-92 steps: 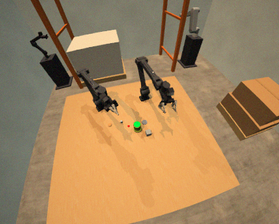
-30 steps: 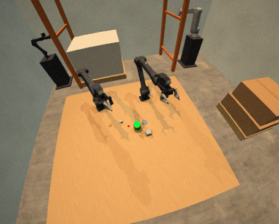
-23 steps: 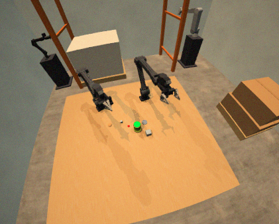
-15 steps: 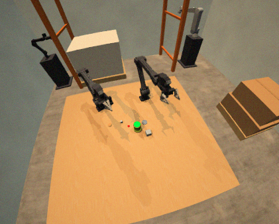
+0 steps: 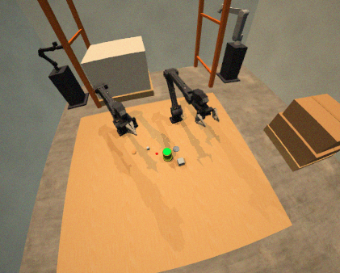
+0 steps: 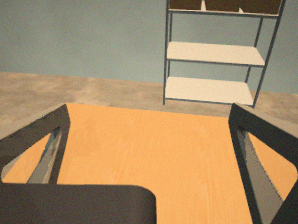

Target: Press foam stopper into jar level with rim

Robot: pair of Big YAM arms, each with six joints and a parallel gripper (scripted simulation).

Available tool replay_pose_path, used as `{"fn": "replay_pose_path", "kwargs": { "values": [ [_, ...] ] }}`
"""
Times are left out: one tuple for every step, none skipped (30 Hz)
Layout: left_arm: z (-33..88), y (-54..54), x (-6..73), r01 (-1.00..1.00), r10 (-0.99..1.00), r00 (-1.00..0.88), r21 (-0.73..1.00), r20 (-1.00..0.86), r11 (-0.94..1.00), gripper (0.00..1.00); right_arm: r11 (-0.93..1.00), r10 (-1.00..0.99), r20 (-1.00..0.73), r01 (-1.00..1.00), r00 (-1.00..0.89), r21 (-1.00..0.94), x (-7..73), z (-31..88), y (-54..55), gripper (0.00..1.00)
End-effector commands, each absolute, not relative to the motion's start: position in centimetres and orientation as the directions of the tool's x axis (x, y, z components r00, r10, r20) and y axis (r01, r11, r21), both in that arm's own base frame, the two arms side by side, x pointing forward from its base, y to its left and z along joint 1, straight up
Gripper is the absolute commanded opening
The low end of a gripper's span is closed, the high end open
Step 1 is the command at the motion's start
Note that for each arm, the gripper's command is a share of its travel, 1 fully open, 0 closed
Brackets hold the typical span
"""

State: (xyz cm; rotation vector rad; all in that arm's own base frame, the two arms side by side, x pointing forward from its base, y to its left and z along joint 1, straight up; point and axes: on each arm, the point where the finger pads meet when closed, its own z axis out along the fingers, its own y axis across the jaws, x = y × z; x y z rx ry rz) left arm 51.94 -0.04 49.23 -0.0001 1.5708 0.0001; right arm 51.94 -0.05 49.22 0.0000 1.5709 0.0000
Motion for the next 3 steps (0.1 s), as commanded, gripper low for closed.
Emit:
{"fn": "replay_pose_path", "kwargs": {
  "values": [
    [50.18, -0.43, 51.17, 0.005, 0.013, 0.013, 0.013, -1.0, 1.0, 0.98, 1.0, -0.013, -0.999, -0.001, 0.03, -0.013, 52.6, 52.11, 0.13, 0.0],
    [50.18, -0.43, 51.17, 0.005, 0.013, 0.013, 0.013, -1.0, 1.0, 0.98, 1.0, -0.013, -0.999, -0.001, 0.03, -0.013, 52.6, 52.11, 0.13, 0.0],
    [50.18, -0.43, 51.17, 0.005, 0.013, 0.013, 0.013, -1.0, 1.0, 0.98, 1.0, -0.013, -0.999, -0.001, 0.03, -0.013, 52.6, 52.11, 0.13, 0.0]
  ]
}}
